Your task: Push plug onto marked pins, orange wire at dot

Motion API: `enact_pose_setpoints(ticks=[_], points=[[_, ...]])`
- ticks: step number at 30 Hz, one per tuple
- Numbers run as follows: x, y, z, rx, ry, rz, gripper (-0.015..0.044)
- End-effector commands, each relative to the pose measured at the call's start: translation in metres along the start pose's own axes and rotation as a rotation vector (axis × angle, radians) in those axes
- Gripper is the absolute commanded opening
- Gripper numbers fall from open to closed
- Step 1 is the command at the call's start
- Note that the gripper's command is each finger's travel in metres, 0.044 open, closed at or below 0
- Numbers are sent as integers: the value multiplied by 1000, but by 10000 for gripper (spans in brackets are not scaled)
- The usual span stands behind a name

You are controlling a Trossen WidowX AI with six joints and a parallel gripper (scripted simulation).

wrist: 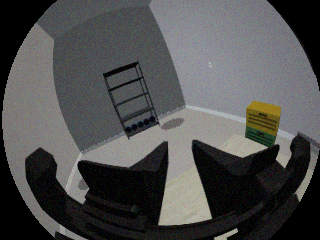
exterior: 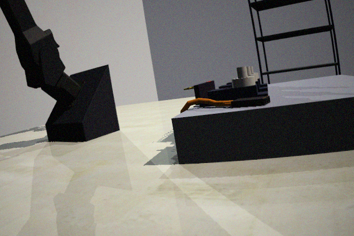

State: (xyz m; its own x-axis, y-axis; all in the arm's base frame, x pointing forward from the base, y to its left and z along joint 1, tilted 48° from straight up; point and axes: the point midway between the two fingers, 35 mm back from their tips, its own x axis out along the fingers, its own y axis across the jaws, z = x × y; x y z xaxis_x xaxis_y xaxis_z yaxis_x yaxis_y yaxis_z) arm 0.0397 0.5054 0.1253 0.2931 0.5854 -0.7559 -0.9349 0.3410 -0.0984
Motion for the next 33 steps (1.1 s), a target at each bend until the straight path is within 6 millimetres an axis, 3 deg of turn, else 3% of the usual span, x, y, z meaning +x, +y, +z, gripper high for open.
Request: enact_pose_setpoints(ticks=[1, 33], points=[[-4, -18, 4, 23, -13, -7, 115], [-43, -171, 19, 255, -163, -138, 115]])
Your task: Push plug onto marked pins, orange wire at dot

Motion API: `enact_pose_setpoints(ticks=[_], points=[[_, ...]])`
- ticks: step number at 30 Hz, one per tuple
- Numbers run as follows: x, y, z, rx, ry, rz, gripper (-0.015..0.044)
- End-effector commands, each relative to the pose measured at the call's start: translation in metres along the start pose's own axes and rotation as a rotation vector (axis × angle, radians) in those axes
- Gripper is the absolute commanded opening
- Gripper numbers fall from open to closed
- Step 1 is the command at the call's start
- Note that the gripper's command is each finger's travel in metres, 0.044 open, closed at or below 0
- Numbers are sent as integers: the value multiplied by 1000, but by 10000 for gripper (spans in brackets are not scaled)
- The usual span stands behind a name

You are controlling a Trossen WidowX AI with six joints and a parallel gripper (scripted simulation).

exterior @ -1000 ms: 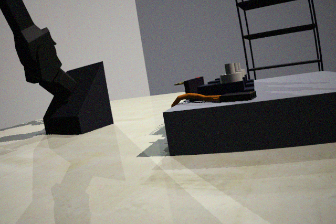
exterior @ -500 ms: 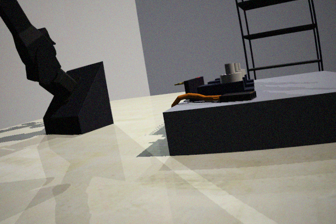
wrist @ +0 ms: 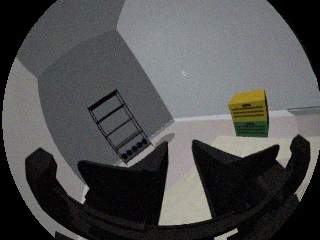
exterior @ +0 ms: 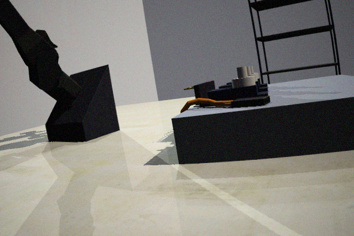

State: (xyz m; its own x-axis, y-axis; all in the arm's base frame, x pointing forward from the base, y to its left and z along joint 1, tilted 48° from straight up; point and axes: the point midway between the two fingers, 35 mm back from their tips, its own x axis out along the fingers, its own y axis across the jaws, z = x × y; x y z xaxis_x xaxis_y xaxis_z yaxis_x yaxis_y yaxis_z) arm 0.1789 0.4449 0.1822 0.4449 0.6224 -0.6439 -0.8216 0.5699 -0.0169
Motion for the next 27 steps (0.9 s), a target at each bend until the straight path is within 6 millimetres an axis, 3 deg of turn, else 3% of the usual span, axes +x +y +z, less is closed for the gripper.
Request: enact_pose_setpoints(ticks=[1, 27], points=[[-4, -19, 4, 23, -22, -17, 115], [-44, -136, 21, 168, -171, -162, 115]])
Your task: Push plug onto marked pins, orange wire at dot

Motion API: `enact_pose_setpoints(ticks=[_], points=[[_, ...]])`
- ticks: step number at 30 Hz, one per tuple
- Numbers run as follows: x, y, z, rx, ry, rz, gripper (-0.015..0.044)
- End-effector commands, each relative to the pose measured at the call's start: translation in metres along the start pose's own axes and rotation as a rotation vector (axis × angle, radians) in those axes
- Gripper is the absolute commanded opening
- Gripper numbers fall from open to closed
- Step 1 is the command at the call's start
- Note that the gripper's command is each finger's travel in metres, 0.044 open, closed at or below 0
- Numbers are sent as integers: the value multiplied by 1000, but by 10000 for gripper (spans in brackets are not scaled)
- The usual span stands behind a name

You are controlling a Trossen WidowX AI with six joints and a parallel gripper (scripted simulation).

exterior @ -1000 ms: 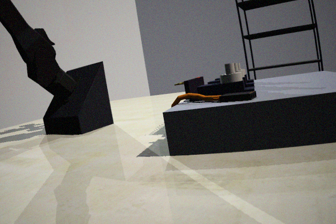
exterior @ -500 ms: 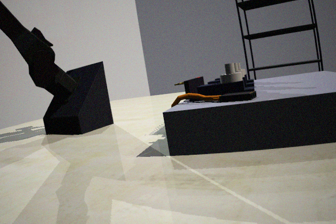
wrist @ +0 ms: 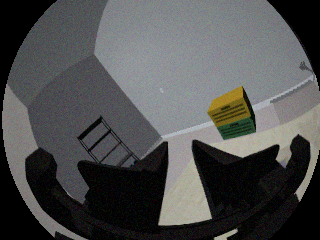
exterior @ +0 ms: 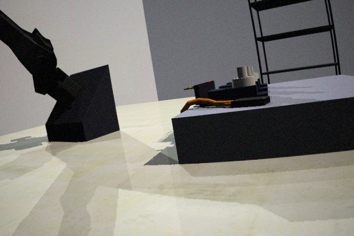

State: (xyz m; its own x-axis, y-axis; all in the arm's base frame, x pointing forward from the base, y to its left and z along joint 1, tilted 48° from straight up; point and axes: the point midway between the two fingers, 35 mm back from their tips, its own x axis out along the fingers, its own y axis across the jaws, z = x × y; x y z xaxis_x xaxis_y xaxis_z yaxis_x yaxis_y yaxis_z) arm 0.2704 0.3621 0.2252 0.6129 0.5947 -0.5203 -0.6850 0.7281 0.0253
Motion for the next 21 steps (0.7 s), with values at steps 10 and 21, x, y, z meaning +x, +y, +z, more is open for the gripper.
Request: enact_pose_setpoints(ticks=[10, 21], points=[[-18, -57, 12, 56, -80, -77, 115], [-39, -102, 19, 97, -150, -150, 115]])
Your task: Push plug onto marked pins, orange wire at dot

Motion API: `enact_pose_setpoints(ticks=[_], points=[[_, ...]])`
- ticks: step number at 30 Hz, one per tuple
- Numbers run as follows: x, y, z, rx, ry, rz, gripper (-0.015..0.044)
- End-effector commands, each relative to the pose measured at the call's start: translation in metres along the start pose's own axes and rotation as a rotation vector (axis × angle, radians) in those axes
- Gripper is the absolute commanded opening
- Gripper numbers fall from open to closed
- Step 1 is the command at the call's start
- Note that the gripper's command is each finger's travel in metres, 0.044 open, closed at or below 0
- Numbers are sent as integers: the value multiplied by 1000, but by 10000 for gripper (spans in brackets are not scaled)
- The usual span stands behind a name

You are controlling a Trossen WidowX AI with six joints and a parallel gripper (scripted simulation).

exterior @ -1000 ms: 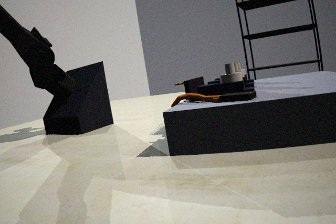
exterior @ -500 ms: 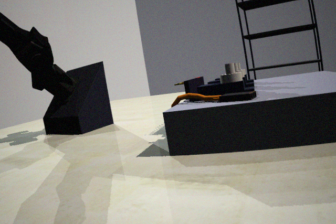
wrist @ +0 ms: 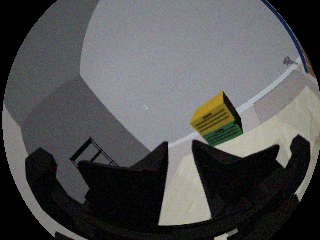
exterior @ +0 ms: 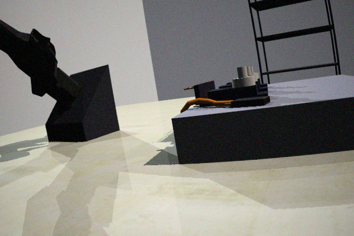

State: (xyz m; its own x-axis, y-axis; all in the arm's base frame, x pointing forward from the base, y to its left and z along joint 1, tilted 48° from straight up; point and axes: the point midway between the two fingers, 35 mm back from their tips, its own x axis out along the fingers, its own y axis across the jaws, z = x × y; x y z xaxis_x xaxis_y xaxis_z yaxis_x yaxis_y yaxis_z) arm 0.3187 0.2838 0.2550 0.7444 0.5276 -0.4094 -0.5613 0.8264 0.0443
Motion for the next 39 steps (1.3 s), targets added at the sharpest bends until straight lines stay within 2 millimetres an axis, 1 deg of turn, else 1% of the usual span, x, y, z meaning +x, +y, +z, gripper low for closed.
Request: enact_pose_setpoints(ticks=[1, 20, 39], points=[[-6, -17, 4, 11, -27, -25, 115], [-40, -90, 17, 61, -150, -159, 115], [-84, -151, 21, 86, -273, -305, 115]])
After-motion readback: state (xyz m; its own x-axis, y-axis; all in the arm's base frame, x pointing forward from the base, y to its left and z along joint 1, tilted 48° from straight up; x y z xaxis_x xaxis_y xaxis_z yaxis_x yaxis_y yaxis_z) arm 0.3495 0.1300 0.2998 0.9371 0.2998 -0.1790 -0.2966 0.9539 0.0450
